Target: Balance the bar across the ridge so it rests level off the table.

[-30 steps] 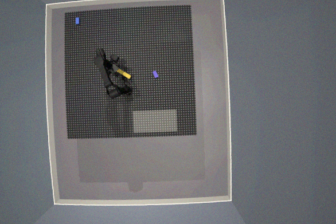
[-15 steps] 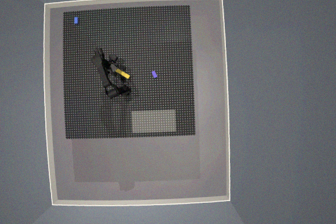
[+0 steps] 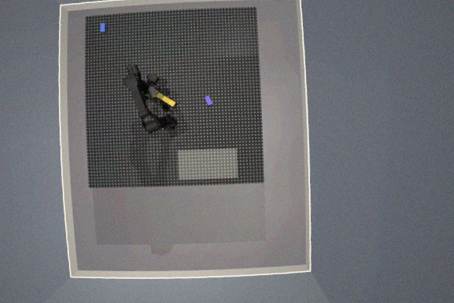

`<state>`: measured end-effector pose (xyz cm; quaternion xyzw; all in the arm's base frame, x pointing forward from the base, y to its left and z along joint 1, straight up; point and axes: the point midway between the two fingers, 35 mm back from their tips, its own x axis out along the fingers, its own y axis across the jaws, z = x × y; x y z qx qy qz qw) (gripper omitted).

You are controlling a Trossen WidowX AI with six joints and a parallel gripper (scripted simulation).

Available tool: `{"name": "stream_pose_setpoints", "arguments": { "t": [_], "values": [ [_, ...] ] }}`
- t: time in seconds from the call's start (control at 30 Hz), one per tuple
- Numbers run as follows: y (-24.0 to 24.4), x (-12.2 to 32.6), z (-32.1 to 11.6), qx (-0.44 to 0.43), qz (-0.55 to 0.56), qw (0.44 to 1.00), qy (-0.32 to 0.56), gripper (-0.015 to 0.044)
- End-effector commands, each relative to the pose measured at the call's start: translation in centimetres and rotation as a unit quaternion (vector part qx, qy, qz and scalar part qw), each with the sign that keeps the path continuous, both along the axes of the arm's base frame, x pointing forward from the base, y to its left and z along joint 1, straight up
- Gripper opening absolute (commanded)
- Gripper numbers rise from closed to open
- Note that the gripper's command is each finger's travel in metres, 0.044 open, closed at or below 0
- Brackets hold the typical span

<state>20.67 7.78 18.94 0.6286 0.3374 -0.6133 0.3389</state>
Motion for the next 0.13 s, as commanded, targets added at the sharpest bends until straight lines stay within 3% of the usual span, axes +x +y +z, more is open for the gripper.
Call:
{"name": "stream_pose_setpoints", "arguments": {
  "t": [0.0,0.1],
  "values": [
    [-0.01,0.00,0.03,0.000,0.000,1.000,0.000,0.0440],
    [-0.01,0.00,0.03,0.000,0.000,1.000,0.000,0.0440]
  ]
}}
